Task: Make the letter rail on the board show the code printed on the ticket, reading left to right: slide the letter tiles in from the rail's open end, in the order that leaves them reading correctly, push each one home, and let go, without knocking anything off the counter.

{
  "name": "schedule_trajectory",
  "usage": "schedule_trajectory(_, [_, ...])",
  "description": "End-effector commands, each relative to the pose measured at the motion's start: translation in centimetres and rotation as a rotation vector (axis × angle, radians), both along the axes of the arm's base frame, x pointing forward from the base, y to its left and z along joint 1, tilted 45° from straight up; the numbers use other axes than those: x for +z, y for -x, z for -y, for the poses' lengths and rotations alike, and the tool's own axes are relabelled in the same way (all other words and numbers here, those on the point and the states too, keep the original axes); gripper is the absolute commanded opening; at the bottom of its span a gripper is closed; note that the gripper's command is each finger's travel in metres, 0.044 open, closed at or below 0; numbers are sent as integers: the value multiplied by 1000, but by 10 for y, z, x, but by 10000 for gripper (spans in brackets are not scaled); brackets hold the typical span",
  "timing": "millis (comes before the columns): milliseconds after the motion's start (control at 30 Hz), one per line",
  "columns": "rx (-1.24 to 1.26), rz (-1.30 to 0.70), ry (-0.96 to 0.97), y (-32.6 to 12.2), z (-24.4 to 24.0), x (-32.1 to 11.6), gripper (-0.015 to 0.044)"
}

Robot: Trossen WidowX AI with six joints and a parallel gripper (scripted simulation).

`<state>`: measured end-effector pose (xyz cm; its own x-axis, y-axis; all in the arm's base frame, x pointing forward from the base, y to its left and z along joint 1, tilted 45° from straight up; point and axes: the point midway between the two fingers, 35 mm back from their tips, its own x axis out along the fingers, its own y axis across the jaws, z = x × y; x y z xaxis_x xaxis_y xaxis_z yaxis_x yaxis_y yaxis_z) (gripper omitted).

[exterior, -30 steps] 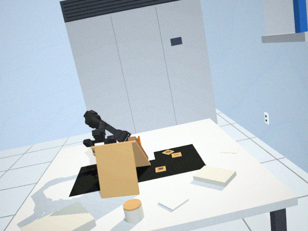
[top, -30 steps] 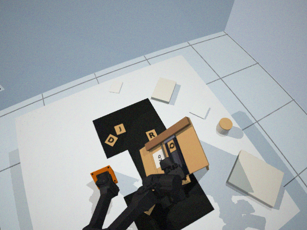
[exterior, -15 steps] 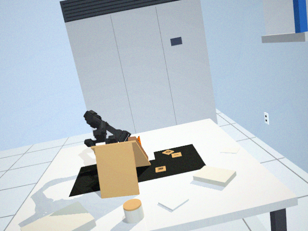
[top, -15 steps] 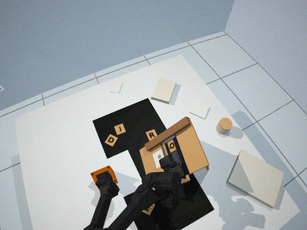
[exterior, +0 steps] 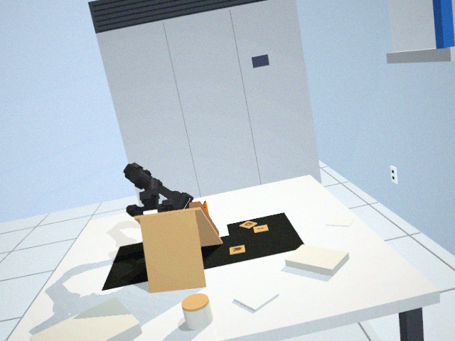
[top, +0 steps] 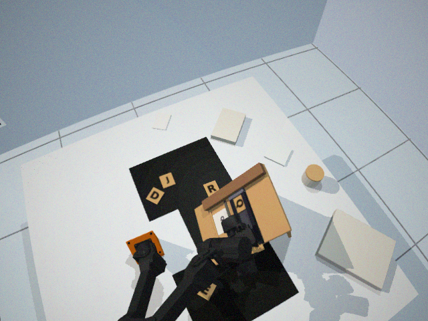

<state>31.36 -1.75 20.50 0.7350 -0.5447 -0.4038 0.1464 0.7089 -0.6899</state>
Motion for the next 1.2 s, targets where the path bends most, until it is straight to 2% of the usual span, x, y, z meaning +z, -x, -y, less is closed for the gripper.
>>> schedule_trajectory(0, [-6, 1, 2, 0, -1, -2, 0])
schedule_trajectory(1167, [-6, 1, 1, -3, -15, -15, 0])
